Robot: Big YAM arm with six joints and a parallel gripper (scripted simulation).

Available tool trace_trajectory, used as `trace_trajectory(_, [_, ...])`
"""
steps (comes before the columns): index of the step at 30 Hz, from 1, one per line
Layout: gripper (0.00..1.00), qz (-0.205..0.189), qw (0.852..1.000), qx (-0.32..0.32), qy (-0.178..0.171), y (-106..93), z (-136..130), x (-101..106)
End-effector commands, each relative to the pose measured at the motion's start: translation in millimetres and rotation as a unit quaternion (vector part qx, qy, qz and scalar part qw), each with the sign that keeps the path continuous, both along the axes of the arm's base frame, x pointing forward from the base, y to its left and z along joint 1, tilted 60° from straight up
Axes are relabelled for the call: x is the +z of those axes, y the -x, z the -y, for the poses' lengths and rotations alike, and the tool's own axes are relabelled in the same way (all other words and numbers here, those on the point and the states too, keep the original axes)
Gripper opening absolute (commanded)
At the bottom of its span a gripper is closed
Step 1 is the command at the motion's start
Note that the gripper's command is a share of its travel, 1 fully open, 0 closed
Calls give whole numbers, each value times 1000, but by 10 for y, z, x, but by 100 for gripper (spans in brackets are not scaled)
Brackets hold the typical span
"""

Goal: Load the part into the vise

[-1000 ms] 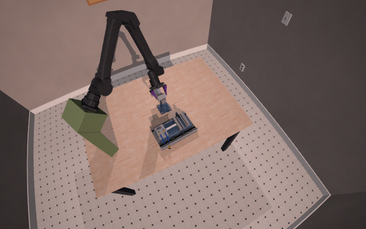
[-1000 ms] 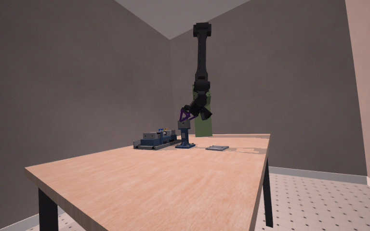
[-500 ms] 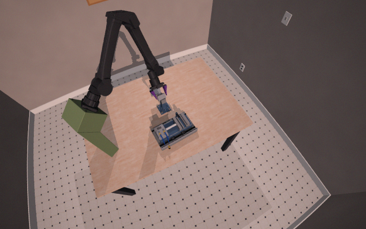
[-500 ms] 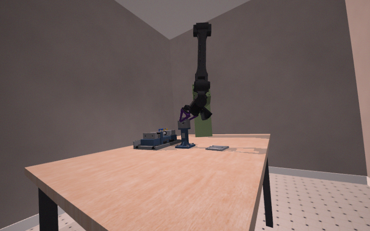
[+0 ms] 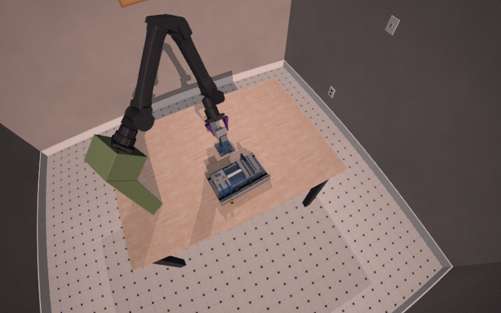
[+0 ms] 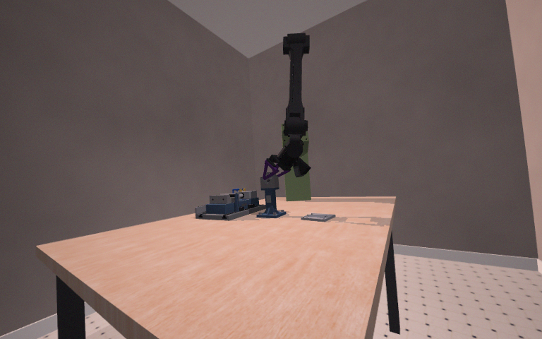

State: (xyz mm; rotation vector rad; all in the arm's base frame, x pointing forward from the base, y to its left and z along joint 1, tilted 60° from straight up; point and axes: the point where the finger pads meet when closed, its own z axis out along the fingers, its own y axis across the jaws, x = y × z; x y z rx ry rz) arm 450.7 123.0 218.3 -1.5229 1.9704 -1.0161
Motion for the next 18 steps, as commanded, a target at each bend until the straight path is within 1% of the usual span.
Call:
trace_trajectory(1, [81, 8, 1000, 2, -6, -49, -107, 5])
trace_trajectory(2, [81, 7, 1000, 3, -7, -46, -108, -5])
trace_trajectory(5, [81, 14, 1000, 11, -10, -2, -90, 76])
trace_trajectory(10, [81, 13, 1000, 11, -9, 4, -33, 75])
trace_trajectory(11, [81, 2, 1000, 10, -5, -30, -30, -33])
trace_trajectory(15, [81, 15, 1000, 11, -15, -11, 31, 86])
trace_trajectory(18, [81, 14, 1000, 15, -17, -14, 29, 69])
